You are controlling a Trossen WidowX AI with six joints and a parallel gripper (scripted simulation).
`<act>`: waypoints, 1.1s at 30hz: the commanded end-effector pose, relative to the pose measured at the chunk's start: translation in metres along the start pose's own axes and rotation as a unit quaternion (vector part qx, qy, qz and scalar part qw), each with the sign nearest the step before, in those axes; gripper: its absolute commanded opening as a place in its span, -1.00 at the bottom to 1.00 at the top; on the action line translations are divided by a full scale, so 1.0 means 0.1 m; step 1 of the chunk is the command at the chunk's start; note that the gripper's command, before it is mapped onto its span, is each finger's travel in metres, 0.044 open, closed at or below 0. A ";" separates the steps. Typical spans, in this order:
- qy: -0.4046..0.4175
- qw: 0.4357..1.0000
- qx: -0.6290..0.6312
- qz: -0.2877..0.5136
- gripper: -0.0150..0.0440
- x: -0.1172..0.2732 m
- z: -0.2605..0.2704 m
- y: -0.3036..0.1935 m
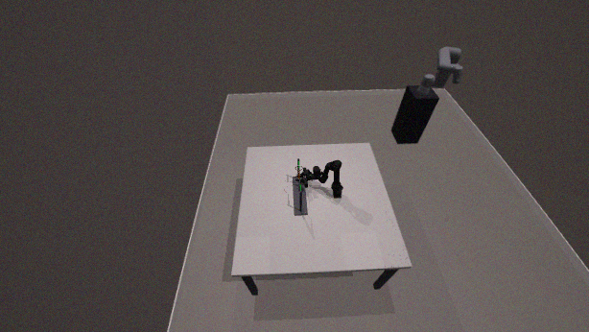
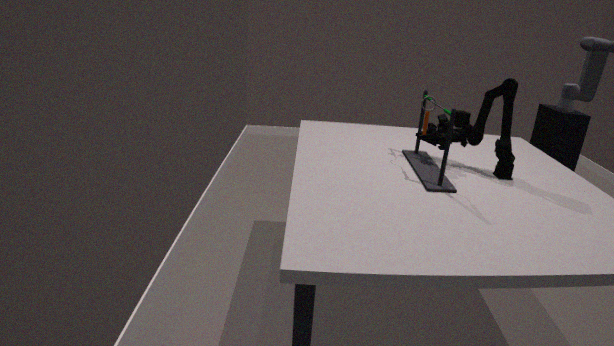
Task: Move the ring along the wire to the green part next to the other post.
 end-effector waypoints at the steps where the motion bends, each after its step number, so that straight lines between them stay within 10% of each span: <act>1: -0.002 1.000 -0.003 0.001 0.05 -0.01 -0.01 -0.01; 19: -0.002 1.000 -0.003 0.001 0.05 -0.01 -0.01 -0.01; 33: 0.000 1.000 -0.001 0.001 -1.00 -0.01 0.00 -0.01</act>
Point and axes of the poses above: the point midway between the two fingers, 35 mm back from their tips, its own x axis back along the fingers, its own z axis across the jaws, y = z × x, the point moved 8 cm from there along x, back along the fingers, and after that the axes turned 8 degrees about x, right-handed, at the moved point
